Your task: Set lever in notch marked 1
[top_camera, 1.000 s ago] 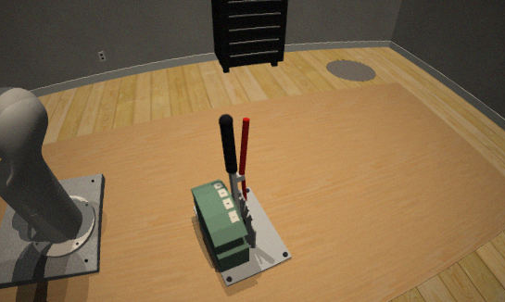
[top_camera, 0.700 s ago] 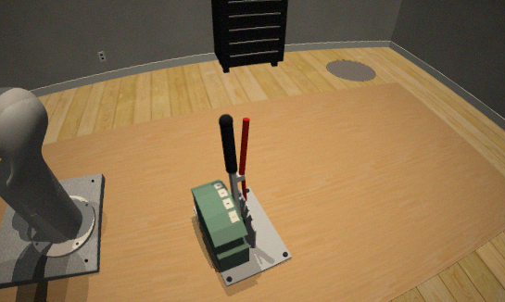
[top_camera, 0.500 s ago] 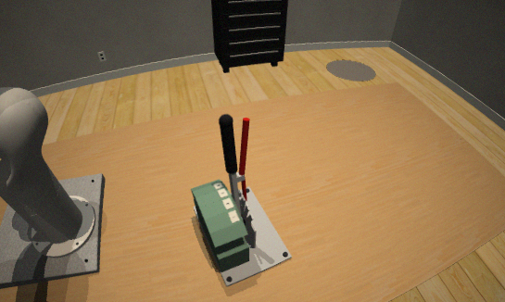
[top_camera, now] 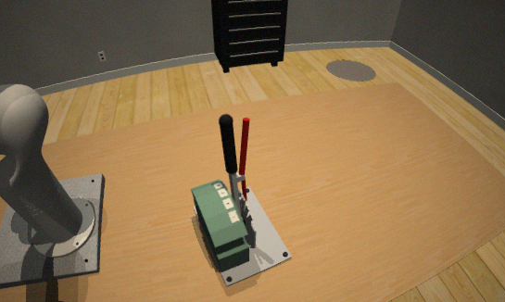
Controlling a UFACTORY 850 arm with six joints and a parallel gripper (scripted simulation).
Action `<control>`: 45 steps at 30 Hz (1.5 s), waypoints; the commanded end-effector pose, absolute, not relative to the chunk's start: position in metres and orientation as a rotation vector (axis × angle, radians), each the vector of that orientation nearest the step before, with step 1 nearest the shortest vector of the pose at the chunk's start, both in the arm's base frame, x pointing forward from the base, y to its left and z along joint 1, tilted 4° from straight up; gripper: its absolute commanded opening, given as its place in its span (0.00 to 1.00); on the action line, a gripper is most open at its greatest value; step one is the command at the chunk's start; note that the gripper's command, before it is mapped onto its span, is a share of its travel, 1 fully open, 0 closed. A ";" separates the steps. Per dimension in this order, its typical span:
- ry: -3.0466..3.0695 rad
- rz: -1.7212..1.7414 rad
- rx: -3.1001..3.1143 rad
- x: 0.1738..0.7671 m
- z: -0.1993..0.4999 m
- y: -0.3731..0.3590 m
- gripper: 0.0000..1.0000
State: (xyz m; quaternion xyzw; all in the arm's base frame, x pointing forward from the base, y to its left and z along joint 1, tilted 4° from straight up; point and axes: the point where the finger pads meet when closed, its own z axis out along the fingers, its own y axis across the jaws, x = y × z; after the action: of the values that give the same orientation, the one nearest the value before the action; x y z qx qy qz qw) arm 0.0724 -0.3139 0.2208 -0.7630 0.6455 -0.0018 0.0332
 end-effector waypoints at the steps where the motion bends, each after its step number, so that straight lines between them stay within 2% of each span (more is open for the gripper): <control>1: 1.979 0.008 -2.379 0.137 0.243 -0.319 1.00; 4: 1.979 0.008 -2.379 0.137 0.243 -0.319 1.00; 6: 1.967 0.005 -2.402 0.186 0.259 -0.310 1.00; 9: 1.967 0.005 -2.402 0.189 0.260 -0.310 1.00; 12: 1.955 -0.003 -2.426 0.239 0.278 -0.292 1.00; 14: 1.955 -0.003 -2.426 0.245 0.280 -0.290 1.00; 18: 1.941 -0.016 -2.449 0.294 0.300 -0.261 1.00; 21: 1.941 -0.016 -2.449 0.301 0.302 -0.258 1.00; 22: 1.934 -0.024 -2.459 0.326 0.313 -0.238 1.00; 33: 1.906 -0.062 -2.488 0.404 0.354 -0.144 1.00; 38: 1.899 -0.071 -2.492 0.418 0.364 -0.118 1.00; 40: 1.887 -0.087 -2.498 0.437 0.380 -0.074 1.00; 45: 1.874 -0.104 -2.501 0.450 0.396 -0.026 1.00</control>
State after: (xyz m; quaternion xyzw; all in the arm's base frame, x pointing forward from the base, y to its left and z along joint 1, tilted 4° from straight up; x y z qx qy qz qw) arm 0.4313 -0.0731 0.3788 -0.7993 0.6002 -0.0271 0.0115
